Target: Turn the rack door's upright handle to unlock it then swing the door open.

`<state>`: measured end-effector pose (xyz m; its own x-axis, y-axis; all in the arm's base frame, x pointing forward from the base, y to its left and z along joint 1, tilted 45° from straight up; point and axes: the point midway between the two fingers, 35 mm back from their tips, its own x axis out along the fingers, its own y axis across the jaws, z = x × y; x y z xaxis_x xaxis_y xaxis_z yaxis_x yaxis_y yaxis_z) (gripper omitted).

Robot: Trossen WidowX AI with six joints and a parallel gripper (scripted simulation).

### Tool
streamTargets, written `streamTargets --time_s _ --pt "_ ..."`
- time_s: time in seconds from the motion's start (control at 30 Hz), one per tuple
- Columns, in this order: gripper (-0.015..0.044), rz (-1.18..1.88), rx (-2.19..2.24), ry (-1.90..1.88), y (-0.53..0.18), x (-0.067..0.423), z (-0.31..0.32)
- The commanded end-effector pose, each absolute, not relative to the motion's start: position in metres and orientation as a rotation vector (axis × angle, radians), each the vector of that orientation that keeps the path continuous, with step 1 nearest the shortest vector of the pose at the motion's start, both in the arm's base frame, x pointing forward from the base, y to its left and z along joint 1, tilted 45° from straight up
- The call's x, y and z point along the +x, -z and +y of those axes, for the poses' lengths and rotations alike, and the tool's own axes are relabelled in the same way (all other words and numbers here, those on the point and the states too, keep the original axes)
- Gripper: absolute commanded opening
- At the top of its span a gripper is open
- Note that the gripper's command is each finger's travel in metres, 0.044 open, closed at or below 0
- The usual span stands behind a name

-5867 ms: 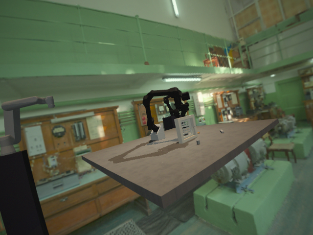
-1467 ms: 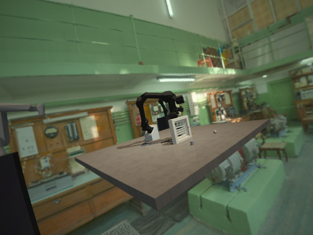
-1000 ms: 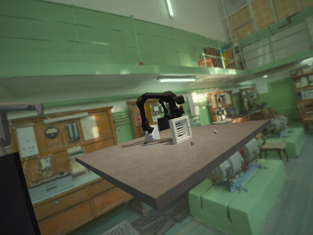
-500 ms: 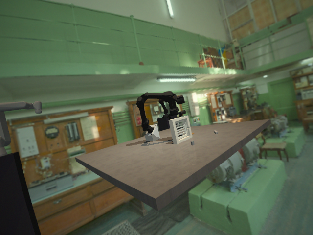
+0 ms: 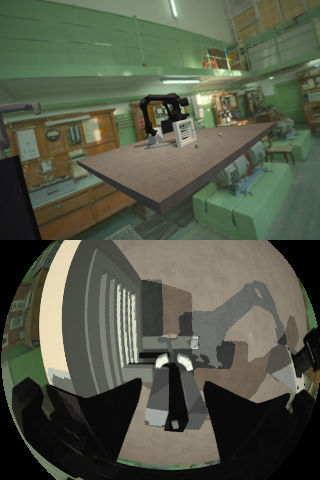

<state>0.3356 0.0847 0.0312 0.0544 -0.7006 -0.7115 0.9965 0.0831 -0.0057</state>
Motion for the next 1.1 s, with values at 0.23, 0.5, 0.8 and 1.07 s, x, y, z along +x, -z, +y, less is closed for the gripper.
streamTargets --time_s 0.23,0.5,0.8,1.07 --pt "0.026 0.561 0.67 1.449 -0.0314 0.3356 0.0841" --pt "0.007 0.561 0.67 1.449 -0.0314 0.3356 0.0841" --pt "0.0015 0.561 0.67 1.449 -0.0314 0.3356 0.0841" --pt "0.0015 0.625 0.596 1.414 -0.0325 0.3327 0.0827"
